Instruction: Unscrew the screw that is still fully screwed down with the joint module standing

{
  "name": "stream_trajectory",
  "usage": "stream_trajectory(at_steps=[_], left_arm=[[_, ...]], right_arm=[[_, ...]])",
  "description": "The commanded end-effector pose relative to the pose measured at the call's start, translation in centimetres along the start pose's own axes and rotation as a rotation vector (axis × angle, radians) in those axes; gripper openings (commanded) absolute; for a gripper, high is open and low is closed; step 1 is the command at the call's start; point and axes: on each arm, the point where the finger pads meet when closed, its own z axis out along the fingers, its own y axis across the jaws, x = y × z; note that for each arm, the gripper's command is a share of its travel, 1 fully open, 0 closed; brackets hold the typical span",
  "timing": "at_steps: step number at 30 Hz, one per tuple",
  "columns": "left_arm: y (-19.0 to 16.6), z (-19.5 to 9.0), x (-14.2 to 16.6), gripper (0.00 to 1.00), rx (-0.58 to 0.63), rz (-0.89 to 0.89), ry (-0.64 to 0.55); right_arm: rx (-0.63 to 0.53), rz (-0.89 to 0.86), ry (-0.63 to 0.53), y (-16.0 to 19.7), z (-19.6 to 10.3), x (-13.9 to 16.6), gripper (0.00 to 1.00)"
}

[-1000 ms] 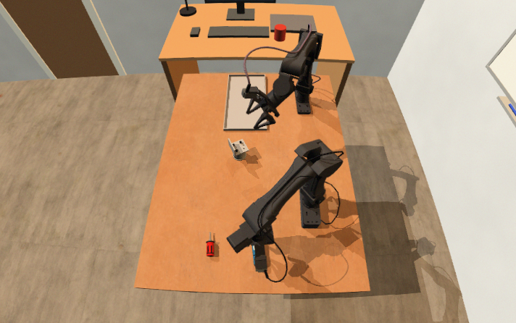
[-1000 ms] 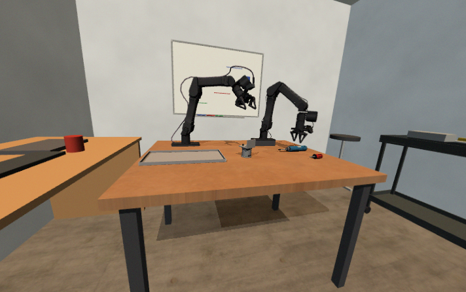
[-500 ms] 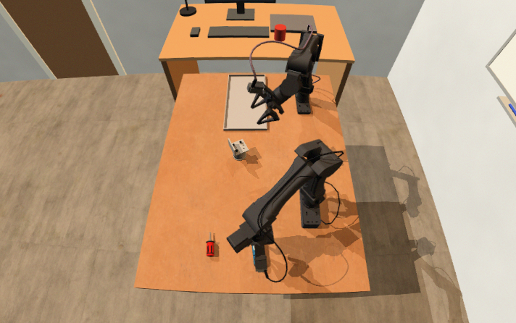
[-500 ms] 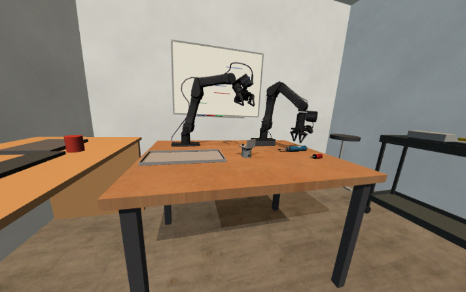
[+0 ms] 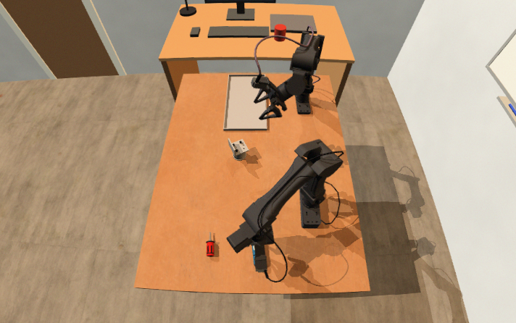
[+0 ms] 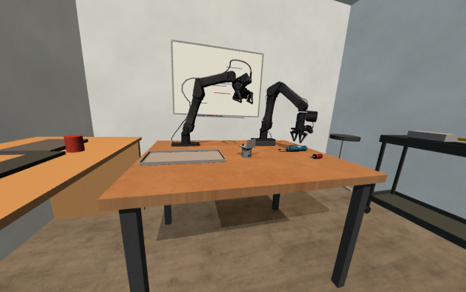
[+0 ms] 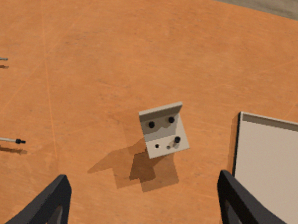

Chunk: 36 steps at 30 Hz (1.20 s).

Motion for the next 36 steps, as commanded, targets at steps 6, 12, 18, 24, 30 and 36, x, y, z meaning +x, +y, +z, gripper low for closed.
stream_trajectory(at_steps=[6, 12, 18, 24, 30, 36], left_arm=[[-0.9, -1.8, -1.0, 0.65, 0.042, -0.006, -0.040], [-0.9, -1.8, -1.0, 0.65, 0.042, -0.006, -0.040], [-0.9, -1.8, -1.0, 0.65, 0.042, -0.006, -0.040], [-0.9, -1.8, -1.0, 0.65, 0.042, -0.006, -0.040], [-1.9, -2.3, 0.2, 0.65, 0.047, 0.074, -0.053], [-4.2, -3.7, 2.6, 0.65, 0.060, 0.249, -0.093]], right_arm=[[0.032, 0.008, -0.002, -0.7, 0.1, -0.4, 0.86], [0.031, 0.007, -0.003, -0.8, 0.0, -0.4, 0.86], [0.031, 0.007, -0.003, -0.8, 0.0, -0.4, 0.86], [0.031, 0.007, -0.003, -0.8, 0.0, -0.4, 0.86], [0.031, 0.007, -0.003, -0.8, 0.0, -0.4, 0.86], [0.031, 0.007, -0.003, -0.8, 0.0, -0.4, 0.86]])
